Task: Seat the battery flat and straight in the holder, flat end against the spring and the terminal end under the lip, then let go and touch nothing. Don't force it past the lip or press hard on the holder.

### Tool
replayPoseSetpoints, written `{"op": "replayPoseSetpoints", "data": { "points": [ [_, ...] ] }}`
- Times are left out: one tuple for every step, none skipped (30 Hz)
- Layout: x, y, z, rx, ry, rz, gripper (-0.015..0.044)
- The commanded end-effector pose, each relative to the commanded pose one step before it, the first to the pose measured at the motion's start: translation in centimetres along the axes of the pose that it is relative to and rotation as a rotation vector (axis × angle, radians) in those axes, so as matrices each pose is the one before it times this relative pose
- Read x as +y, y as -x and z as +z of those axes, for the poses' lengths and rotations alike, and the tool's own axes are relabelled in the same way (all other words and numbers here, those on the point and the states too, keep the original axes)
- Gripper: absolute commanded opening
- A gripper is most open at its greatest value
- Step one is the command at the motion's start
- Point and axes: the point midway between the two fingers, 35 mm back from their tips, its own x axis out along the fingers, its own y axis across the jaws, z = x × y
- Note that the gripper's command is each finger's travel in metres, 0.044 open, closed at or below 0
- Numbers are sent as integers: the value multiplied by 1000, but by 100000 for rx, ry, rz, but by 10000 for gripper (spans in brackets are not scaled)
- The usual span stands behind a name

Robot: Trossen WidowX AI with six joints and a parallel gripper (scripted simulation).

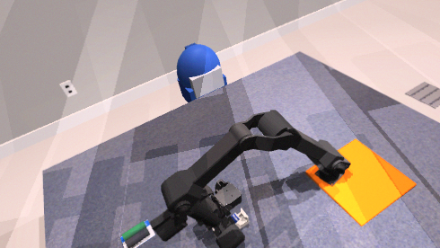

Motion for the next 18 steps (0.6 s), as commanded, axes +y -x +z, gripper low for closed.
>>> {"op": "replayPoseSetpoints", "data": {
  "points": [
    [-1,148,-338,3821,79,-225,75],
    [0,-17,5,403,9,-11,75],
    [0,-17,6,403,9,-11,75],
    [0,-17,6,403,9,-11,75],
    [1,-17,6,407,-1,-3,75],
    [1,-17,6,407,-1,-2,75],
    [1,-17,6,407,-1,-2,75],
    [1,-17,7,407,-1,-2,75],
    [1,-17,7,407,-1,-2,75],
    [1,-17,7,407,-1,-2,75],
    [1,-17,7,408,0,-1,75],
    [1,-17,8,408,0,0,75],
    [1,-17,8,408,0,0,75],
    [1,-17,8,408,1,0,75],
    [1,-17,9,408,1,0,75],
    [1,-17,9,408,1,0,75],
    [1,-17,9,408,1,0,75],
    [1,-17,10,408,1,0,75]
  ]
}}
